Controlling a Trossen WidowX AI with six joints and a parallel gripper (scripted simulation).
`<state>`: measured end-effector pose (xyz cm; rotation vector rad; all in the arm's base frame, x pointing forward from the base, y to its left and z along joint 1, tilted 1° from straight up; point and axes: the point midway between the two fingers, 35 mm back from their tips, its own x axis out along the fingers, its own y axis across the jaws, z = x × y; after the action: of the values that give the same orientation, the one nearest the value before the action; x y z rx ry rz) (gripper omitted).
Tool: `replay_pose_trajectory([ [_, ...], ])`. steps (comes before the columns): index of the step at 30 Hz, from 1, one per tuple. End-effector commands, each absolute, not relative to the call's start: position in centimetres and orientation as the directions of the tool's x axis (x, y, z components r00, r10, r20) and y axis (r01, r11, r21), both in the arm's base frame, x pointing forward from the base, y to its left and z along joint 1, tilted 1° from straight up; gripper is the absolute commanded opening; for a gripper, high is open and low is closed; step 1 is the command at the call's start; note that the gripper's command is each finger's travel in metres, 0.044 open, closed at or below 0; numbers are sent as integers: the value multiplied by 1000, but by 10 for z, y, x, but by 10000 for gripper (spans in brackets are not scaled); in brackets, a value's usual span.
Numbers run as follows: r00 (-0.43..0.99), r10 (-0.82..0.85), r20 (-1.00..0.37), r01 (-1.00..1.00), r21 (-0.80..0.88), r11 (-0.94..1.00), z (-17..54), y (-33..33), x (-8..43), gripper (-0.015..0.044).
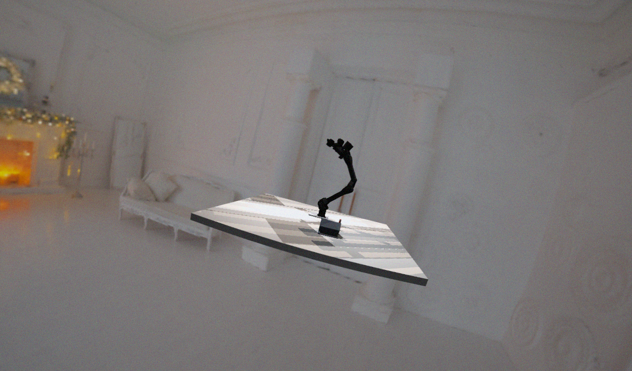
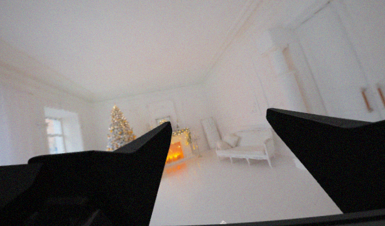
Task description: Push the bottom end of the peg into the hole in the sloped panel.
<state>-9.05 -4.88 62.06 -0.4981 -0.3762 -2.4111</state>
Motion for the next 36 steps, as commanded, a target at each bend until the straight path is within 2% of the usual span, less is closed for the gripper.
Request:
replay_pose_trajectory([
  [1,-694,-599,399,673,63,-737,613,-70,-94,440],
  [18,-538,-803,255,779,-213,-589,586,-142,-87,440],
  [36,-307,-948,90,822,-477,-311,549,-210,-49,440],
])
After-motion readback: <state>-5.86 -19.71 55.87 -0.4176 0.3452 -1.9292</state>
